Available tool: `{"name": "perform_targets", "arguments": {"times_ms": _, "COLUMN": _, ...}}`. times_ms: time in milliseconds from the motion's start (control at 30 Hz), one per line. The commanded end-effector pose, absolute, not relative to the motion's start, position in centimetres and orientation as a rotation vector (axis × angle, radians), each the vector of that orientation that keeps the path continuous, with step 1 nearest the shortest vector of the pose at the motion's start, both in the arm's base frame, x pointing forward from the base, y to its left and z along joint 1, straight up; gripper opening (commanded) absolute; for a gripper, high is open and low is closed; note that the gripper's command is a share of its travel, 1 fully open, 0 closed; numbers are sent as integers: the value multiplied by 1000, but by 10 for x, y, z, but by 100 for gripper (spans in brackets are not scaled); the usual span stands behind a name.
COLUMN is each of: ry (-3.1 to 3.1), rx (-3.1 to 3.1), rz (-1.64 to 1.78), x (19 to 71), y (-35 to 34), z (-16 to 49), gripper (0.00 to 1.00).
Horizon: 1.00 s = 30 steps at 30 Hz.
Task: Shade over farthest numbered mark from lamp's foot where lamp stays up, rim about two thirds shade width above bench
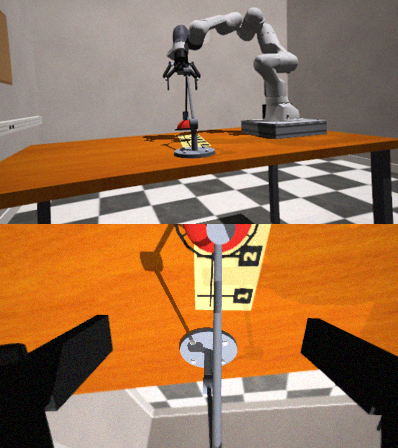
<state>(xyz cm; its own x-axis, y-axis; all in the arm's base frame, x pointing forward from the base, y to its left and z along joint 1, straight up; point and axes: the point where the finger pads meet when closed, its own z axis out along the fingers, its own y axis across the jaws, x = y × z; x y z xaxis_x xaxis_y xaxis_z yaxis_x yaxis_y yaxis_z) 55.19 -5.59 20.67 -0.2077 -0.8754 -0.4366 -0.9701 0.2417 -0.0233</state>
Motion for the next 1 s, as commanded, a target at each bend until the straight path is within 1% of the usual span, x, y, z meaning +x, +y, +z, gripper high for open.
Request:
{"name": "perform_targets", "arguments": {"times_ms": 0, "ry": 2163, "rx": -1709, "rz": 379, "x": 545, "y": -61, "z": 218, "gripper": 100}}
{"name": "perform_targets", "arguments": {"times_ms": 67, "ry": 2164, "rx": -1706, "rz": 376, "x": 545, "y": -64, "z": 226, "gripper": 100}}
{"name": "perform_targets", "arguments": {"times_ms": 967, "ry": 2163, "rx": -1693, "rz": 357, "x": 552, "y": -65, "z": 223, "gripper": 100}}
